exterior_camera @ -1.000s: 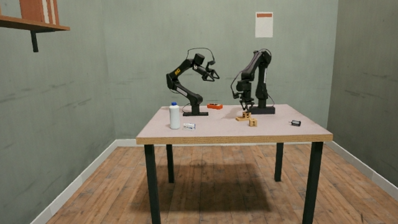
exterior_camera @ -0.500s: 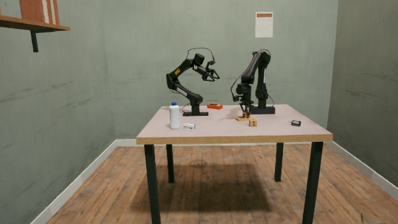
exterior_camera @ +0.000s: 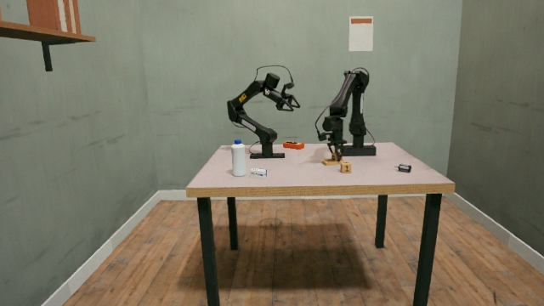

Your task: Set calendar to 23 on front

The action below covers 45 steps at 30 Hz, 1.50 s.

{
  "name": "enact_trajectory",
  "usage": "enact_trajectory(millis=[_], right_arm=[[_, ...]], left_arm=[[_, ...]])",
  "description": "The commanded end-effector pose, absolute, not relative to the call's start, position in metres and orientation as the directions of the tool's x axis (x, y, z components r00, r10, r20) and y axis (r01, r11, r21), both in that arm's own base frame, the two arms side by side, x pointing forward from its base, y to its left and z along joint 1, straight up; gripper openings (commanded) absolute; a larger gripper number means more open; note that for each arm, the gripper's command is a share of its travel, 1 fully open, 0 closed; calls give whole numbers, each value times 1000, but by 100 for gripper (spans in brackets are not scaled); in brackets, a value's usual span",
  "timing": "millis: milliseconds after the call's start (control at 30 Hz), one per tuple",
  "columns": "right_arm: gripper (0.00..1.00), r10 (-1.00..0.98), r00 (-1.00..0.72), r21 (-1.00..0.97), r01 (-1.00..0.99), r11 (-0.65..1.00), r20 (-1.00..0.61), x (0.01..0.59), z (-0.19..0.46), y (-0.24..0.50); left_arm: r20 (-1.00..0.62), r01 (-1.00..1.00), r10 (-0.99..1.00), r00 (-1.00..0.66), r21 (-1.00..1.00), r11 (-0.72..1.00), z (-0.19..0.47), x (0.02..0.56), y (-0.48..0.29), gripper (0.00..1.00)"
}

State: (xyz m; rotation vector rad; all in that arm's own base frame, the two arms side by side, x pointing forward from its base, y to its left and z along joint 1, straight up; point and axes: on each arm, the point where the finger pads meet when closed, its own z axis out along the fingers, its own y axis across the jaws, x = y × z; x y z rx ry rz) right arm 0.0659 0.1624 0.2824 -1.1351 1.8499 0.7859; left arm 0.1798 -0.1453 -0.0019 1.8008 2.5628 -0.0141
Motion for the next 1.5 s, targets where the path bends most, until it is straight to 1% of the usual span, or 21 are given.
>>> enact_trajectory(millis=[0,33,100,133,200,233,367,667,767,800,867,967,1000,1200,1467], right_arm=[[100,-395,-254,89,-916,392,-883,62,289,158],[100,-395,-254,89,-916,392,-883,62,289,158],[100,-395,-254,89,-916,392,-883,62,289,158],[100,-395,-254,89,-916,392,-883,62,289,158],[100,-395,-254,89,-916,392,-883,62,289,158],[100,-395,-254,89,-916,392,-883,62,289,158],[100,-395,-254,89,-916,392,-883,62,289,158],[100,-395,-254,89,-916,392,-883,62,289,158],[100,-395,-254,89,-916,392,-883,62,289,158],[100,-395,-254,89,-916,392,-883,62,289,158],[100,-395,-254,89,-916,392,-883,62,289,158],[100,-395,-254,89,-916,392,-883,62,289,158],[100,-395,-254,89,-916,392,-883,62,289,158],[100,-395,-254,89,-916,392,-883,62,289,158],[100,-395,-254,89,-916,392,-883,62,289,158]], left_arm=[[5,938,938,-348,-3,348,-6,179,-140,69],[5,938,938,-348,-3,348,-6,179,-140,60],[5,938,938,-348,-3,348,-6,179,-140,60],[5,938,938,-348,-3,348,-6,179,-140,56],[5,938,938,-348,-3,348,-6,179,-140,56],[5,938,938,-348,-3,348,-6,179,-140,52],[-10,939,939,-343,6,343,-2,182,-144,52],[-5,939,939,-345,3,345,-4,181,-145,39],[-11,939,939,-343,6,343,-2,182,-145,5],[-12,939,939,-344,7,344,-2,183,-149,0],[-12,939,939,-344,7,344,-2,183,-149,0],[-9,940,940,-341,5,341,4,182,-148,34],[-17,940,940,-341,10,341,11,183,-149,40],[-17,940,940,-341,10,341,49,182,-148,40],[-47,926,926,-375,35,377,53,189,-155,40]])
